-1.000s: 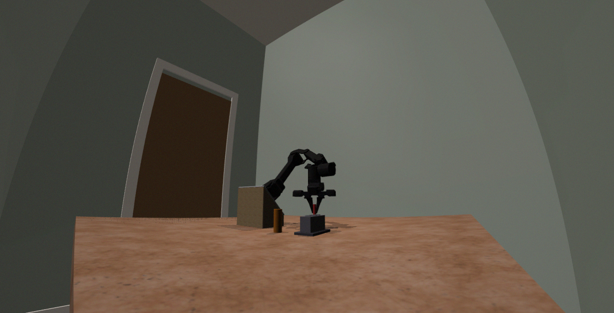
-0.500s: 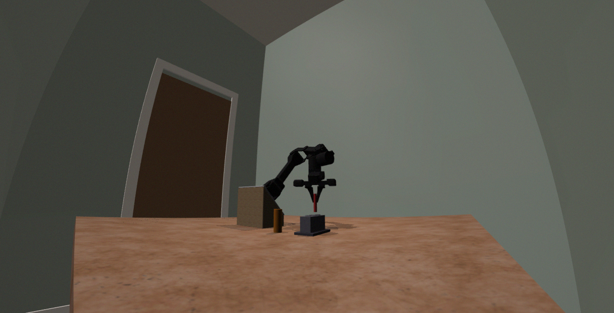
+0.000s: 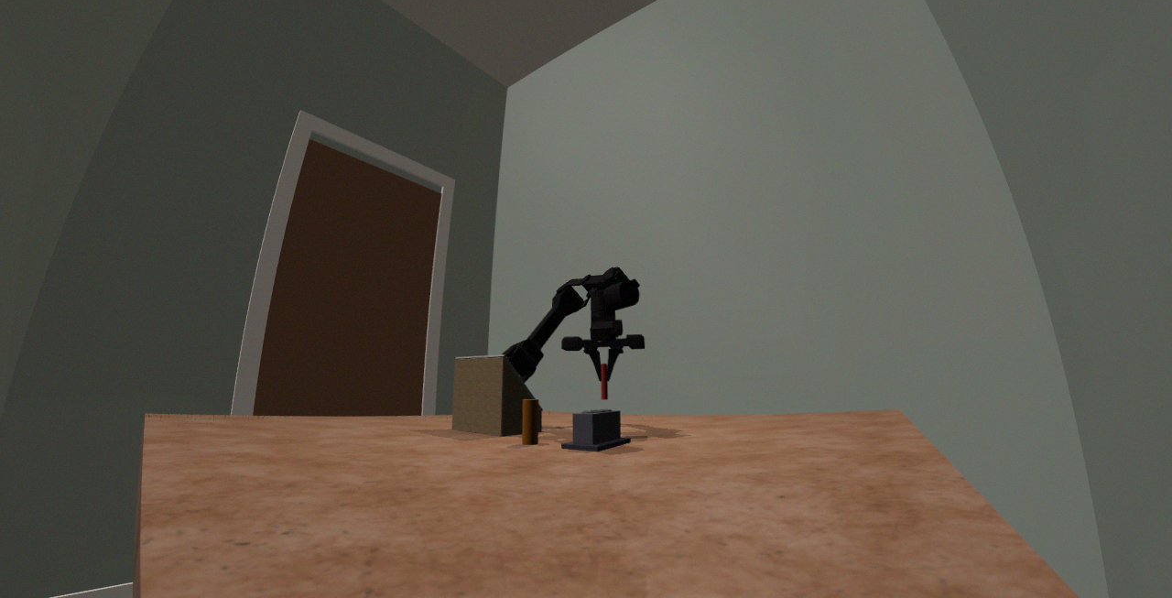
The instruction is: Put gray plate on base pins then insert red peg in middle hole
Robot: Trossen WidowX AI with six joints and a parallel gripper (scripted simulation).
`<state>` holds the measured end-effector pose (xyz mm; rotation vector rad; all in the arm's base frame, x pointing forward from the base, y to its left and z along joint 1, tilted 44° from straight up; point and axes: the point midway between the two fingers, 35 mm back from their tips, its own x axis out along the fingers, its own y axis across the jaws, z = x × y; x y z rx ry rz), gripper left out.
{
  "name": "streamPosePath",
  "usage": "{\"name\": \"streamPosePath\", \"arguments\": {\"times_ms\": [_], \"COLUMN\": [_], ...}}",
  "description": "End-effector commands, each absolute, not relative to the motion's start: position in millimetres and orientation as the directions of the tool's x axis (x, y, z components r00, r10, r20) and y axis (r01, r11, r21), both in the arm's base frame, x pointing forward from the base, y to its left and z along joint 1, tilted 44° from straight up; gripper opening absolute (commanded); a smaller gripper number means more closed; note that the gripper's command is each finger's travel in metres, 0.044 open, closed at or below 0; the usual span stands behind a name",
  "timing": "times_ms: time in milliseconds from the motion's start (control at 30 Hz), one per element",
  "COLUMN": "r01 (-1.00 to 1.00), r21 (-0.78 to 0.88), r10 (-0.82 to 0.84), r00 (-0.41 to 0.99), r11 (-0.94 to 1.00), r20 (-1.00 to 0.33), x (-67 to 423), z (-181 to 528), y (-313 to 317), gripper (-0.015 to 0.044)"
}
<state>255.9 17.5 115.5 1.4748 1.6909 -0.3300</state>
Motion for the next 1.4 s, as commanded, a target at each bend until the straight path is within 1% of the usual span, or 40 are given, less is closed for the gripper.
{"name": "streamPosePath", "arguments": {"times_ms": [0,567,900,1367], "r01": [0.907,0.91,0.917,0.911], "r21": [0.32,0.315,0.295,0.309], "r10": [0.682,0.674,0.668,0.673], "r00": [0.051,0.055,0.045,0.049], "r11": [0.274,0.27,0.267,0.273], "r20": [-0.73,-0.736,-0.743,-0.738], "x": [266,298,312,330], "z": [111,88,69,42], "y": [9,-26,-47,-75], "gripper": [0.0,0.0,0.0,0.0]}}
